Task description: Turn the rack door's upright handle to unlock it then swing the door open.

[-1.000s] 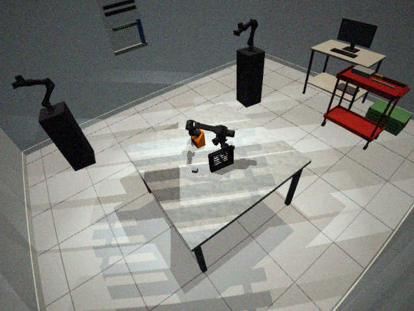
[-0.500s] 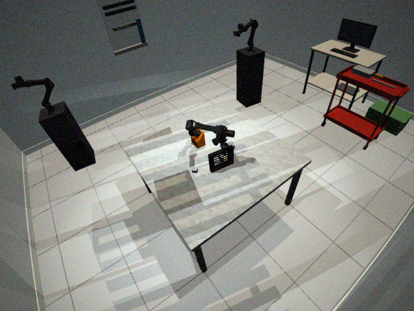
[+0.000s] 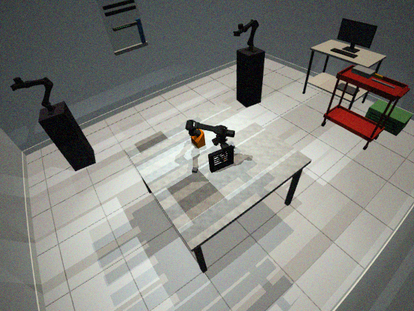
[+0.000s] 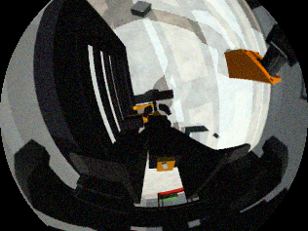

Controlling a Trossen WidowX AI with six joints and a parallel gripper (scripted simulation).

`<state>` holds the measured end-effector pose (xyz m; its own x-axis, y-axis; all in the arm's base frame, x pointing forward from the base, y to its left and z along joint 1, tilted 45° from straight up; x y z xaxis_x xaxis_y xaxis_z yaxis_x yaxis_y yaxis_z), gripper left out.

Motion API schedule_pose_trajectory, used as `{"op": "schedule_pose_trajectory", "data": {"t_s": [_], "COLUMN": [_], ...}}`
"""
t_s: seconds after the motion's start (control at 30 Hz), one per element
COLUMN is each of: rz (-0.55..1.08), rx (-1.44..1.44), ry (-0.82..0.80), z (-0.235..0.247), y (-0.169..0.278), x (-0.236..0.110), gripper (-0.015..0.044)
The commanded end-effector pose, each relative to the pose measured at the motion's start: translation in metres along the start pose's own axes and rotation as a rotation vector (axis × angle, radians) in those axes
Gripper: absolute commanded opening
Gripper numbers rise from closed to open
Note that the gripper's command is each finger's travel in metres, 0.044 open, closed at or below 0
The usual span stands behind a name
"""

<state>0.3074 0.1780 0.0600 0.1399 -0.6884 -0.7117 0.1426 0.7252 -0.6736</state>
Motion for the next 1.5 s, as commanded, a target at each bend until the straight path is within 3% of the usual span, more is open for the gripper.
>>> {"op": "schedule_pose_trajectory", "data": {"t_s": [0.0, 1.47], "rz": [0.0, 0.0], "rx": [0.001, -0.881], "ry": [0.0, 0.003], "z": [0.0, -0.058], "y": [0.0, -0.046], "x": [0.0, 0.0], "gripper": [0.0017, 0.0017]}}
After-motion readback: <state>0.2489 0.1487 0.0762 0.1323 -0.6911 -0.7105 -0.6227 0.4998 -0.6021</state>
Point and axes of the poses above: the point midway between the two fingers, 35 mm back from their tips, its own x axis out along the fingers, its own z axis across the jaws, y = z × x, the point moved 7 cm from there along -x, back along the fingers, and after that the axes turned 4 degrees about -x, right-handed, at the moved point
